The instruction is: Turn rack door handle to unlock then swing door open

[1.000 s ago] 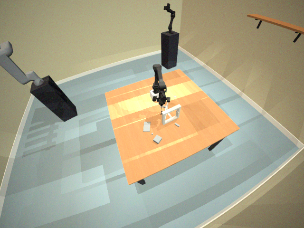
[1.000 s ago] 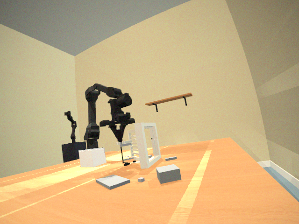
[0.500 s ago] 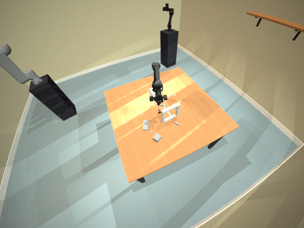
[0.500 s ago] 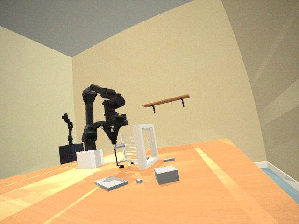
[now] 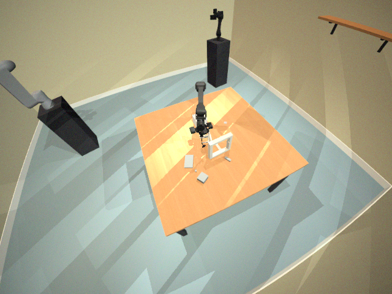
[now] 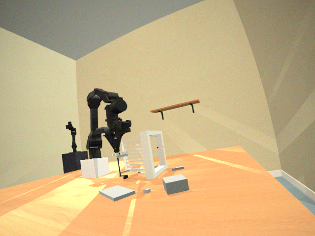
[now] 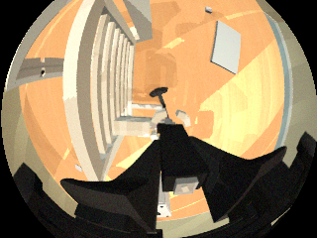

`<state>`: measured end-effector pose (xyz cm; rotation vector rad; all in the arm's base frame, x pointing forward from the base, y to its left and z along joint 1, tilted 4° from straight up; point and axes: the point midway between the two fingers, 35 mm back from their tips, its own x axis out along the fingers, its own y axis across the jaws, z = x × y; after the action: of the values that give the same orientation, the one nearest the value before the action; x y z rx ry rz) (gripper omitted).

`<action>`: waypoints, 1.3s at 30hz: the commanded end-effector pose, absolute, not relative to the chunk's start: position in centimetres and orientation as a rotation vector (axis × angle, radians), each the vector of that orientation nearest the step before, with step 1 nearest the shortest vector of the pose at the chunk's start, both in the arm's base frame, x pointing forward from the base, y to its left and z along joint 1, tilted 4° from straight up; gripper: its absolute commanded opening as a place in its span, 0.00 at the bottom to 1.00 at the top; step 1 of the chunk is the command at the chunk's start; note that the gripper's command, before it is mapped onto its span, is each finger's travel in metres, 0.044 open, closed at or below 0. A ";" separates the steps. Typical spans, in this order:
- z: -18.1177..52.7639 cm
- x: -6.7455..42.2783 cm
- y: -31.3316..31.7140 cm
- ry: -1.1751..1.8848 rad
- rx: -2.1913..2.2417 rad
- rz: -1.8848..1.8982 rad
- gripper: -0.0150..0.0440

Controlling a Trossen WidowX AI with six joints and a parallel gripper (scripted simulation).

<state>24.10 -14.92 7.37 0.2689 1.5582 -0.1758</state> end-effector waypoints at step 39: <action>7.2 24.7 -19.5 1.559 -0.019 0.103 0.41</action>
<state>24.76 -19.51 7.18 -0.0076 1.5567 0.0904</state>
